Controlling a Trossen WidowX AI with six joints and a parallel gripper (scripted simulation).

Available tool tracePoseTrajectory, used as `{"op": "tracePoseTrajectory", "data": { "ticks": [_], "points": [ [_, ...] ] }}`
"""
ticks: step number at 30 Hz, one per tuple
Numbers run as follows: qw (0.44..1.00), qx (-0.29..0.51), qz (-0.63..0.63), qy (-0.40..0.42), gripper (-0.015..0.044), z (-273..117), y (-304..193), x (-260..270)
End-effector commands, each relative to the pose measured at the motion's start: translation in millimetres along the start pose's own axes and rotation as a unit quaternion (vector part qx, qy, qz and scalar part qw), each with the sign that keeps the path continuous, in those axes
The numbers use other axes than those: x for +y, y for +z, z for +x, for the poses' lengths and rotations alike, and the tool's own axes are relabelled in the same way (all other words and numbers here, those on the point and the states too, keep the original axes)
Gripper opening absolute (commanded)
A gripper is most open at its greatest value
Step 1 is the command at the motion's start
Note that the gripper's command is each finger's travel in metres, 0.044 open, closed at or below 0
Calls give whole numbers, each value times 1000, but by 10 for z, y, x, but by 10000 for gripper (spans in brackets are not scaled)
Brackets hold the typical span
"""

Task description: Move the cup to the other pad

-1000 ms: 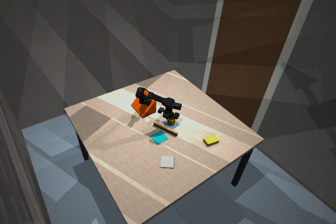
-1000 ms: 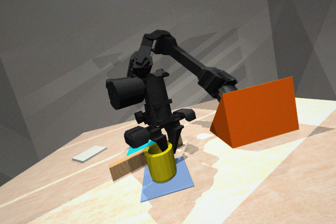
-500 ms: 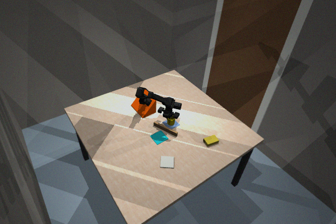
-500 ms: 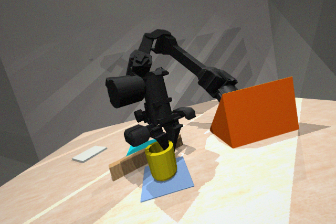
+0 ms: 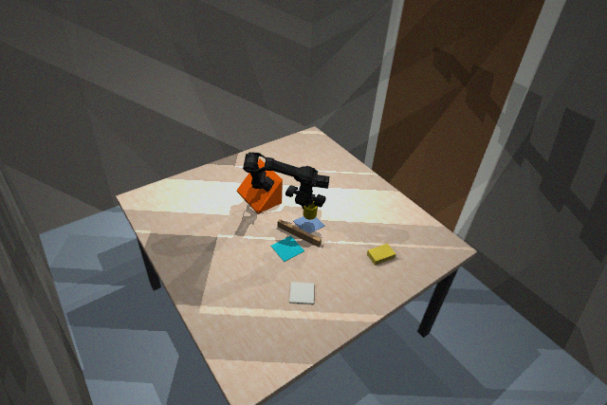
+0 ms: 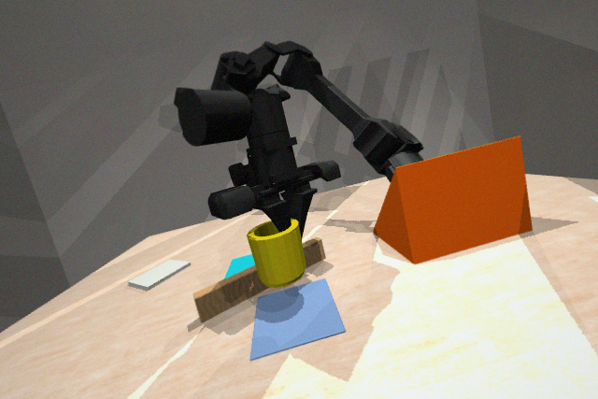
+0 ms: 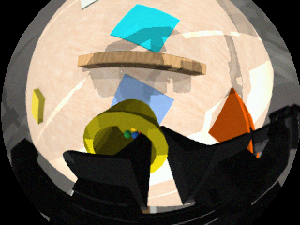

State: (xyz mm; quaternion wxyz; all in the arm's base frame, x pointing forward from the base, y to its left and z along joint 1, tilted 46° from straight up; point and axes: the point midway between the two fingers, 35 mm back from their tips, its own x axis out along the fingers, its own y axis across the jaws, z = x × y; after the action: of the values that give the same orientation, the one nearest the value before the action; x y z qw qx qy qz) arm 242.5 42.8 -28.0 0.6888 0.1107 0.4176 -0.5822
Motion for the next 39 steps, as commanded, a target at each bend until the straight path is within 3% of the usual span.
{"op": "tracePoseTrajectory", "data": {
  "ticks": [1,22,39],
  "points": [
    [1000,2,4,1,0,-119,0,-1],
    [1000,0,1,1,0,-85,15,0],
    [1000,1,4,1,0,-92,438,-53]
  ]
}}
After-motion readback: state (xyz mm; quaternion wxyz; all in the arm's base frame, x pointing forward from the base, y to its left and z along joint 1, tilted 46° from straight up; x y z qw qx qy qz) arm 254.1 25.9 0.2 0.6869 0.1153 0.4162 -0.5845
